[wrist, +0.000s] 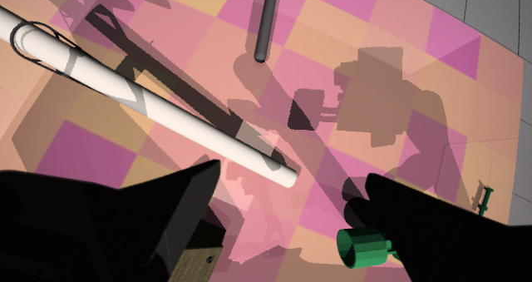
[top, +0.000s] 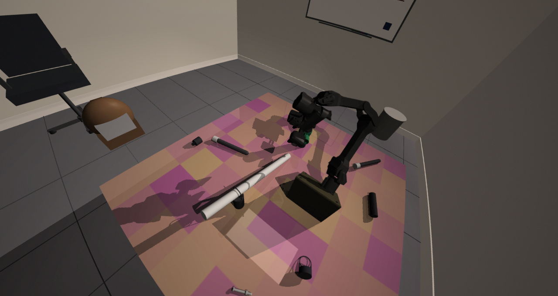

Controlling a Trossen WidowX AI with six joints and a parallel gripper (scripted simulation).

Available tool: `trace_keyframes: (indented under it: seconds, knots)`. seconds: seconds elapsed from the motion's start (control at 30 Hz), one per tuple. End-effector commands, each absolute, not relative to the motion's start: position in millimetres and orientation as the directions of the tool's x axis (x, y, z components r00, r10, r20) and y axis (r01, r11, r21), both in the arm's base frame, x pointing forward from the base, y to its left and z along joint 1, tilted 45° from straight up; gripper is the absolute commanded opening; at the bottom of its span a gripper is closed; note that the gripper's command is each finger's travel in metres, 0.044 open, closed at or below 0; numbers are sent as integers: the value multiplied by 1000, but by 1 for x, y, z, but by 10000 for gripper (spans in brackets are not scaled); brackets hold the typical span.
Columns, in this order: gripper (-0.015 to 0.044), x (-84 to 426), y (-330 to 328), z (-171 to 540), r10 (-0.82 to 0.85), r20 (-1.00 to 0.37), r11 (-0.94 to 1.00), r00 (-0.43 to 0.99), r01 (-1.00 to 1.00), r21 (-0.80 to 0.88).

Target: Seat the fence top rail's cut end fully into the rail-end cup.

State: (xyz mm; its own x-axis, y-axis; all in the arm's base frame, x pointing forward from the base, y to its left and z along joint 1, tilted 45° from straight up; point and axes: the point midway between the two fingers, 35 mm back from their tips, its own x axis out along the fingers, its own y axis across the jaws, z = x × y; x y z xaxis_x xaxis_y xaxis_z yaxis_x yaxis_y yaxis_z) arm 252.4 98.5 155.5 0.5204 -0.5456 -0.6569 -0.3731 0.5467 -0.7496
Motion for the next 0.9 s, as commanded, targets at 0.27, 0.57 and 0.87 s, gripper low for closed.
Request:
trace_keyframes:
  seconds: [0.27,0.57,0.87]
  knots:
    - [440,236,28,203,-468,-753,-60,463,-867,-495]
    - [440,209,-13,231,-411,-770,-508,488,-824,-251]
    - [440,197,-24,240,-396,-767,-705,506,-702,-99]
